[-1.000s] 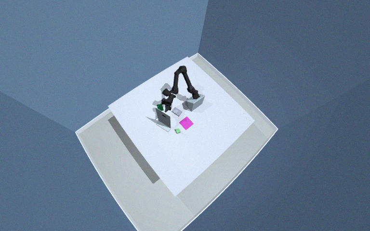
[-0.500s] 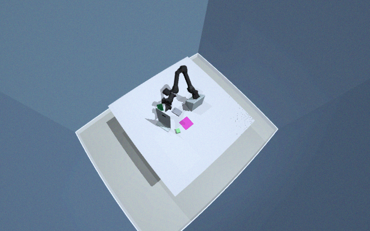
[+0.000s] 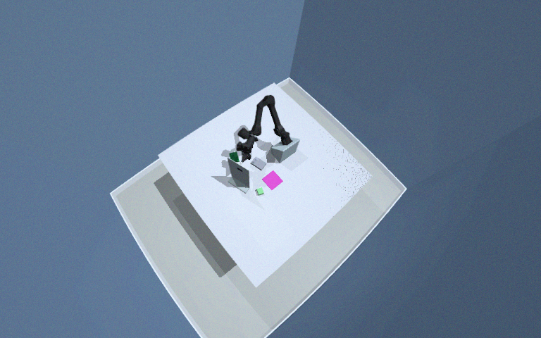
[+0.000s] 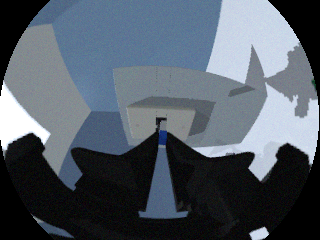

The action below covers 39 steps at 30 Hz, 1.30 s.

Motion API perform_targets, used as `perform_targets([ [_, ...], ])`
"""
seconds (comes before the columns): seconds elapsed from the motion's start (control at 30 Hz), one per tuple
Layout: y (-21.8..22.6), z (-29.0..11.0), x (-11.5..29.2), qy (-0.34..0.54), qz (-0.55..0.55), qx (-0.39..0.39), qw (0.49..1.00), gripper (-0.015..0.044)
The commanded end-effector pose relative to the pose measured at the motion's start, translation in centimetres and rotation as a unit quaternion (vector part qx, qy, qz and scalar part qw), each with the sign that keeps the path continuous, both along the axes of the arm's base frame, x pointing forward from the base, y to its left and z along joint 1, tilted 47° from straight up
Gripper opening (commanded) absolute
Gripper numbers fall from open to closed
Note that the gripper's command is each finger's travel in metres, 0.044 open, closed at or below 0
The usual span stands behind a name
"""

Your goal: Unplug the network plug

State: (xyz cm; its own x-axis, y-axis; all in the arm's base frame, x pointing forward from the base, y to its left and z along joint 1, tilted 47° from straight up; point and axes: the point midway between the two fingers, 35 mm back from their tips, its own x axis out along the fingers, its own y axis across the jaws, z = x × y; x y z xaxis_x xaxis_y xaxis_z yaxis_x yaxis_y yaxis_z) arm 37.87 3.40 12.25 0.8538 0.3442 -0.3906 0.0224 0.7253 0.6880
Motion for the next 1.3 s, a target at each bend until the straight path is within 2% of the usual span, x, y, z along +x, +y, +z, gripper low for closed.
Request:
perform_targets([
  [0.0, -0.1, -0.1, -0.4, 0.002, 0.002, -0.002, 1.000, 0.0000],
  [1.27, -0.8, 0.7, -1.9, 0.003, 0.002, -0.002, 1.000, 0.0000],
])
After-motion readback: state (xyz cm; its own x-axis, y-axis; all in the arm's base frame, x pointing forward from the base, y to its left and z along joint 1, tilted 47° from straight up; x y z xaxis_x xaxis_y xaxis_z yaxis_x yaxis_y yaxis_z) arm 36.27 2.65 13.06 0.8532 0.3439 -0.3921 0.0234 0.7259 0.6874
